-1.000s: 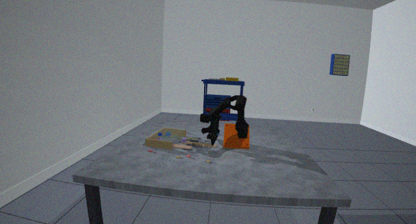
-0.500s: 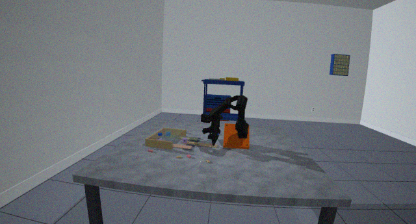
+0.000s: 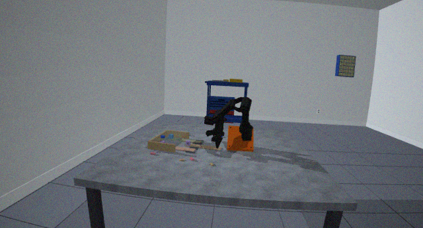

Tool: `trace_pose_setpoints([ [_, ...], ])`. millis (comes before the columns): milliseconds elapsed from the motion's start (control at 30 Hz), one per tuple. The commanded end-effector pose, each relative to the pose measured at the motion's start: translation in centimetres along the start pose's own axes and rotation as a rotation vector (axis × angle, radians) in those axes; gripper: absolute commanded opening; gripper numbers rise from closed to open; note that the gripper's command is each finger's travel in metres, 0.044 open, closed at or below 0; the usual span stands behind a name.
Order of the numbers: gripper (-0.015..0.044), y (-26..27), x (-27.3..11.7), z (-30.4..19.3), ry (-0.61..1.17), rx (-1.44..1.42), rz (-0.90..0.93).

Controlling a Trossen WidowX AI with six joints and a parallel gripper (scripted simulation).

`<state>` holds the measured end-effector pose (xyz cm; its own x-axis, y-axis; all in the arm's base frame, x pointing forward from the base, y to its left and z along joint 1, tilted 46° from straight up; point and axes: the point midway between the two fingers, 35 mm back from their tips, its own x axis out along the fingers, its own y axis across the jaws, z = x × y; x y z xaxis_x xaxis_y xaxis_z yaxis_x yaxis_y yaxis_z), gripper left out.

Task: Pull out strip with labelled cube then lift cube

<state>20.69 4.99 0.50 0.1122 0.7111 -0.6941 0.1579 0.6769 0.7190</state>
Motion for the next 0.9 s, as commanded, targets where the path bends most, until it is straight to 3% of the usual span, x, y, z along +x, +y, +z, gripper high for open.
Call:
trace_pose_setpoints([
  [0, 0.0000, -0.1, 0.5, -1.2, 0.036, 0.012, -0.005],
  [367, 0.0000, -0.1, 0.5, -1.2, 0.036, 0.012, -0.005],
  [567, 0.0000, 0.0, -4.0, 0.3, 0.034, 0.012, -0.008],
  [767, 0.0000, 0.1, -4.2, 0.4, 0.035, 0.012, -0.007],
  [867, 0.0079, 0.1, -4.1, 1.7, 0.035, -0.098, -0.005],
])
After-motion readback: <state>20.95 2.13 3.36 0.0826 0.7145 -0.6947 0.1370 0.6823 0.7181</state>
